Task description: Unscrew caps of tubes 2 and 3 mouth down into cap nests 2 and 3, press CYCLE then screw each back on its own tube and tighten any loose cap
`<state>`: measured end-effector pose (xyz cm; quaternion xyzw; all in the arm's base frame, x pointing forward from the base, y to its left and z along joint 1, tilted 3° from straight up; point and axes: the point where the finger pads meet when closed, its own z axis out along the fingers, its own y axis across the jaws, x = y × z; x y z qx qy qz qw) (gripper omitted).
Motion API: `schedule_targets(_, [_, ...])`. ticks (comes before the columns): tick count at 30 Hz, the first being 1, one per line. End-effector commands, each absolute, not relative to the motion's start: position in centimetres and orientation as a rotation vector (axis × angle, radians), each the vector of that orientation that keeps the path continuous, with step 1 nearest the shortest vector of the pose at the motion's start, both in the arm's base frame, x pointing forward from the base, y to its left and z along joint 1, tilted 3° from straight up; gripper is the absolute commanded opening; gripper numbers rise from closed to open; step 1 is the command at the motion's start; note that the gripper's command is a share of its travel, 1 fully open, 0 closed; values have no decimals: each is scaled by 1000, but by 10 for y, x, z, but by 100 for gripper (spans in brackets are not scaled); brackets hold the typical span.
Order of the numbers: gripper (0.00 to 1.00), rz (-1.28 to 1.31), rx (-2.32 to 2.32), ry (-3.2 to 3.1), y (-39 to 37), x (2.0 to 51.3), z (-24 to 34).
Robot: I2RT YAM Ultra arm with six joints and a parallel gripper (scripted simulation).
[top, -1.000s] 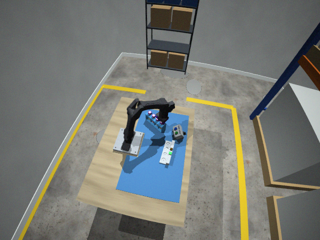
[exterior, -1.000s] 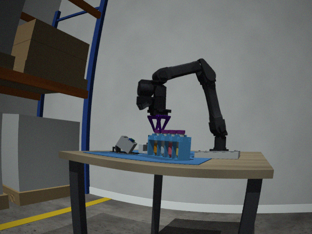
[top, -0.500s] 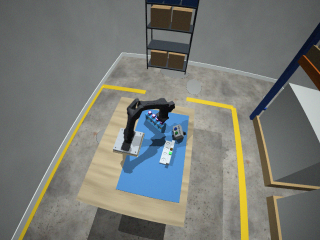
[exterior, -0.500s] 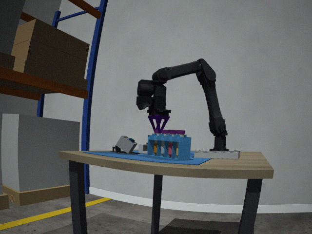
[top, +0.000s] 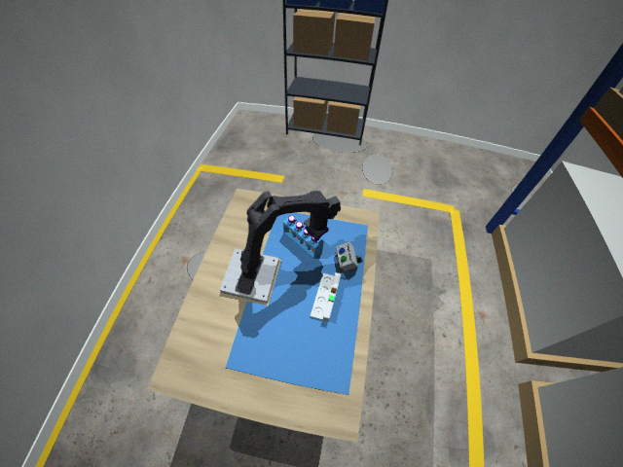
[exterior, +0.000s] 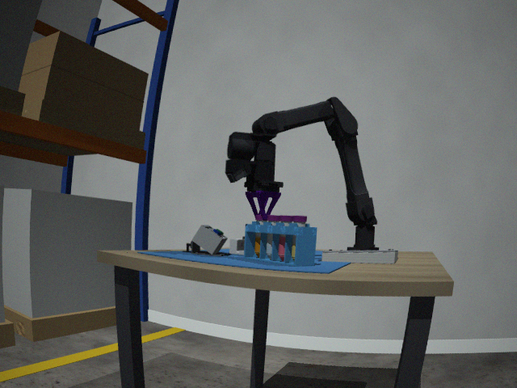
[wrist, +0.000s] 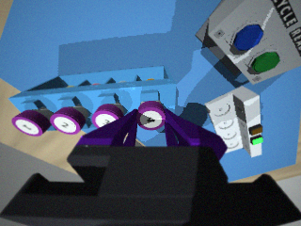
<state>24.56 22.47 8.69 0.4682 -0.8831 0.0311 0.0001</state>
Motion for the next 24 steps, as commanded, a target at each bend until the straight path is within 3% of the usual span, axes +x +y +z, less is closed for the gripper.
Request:
schedule_targets(1, [0, 88, 1367, -2850, 227, 248, 90])
schedule_targets(24, [0, 81, 824, -3062, 227, 248, 90])
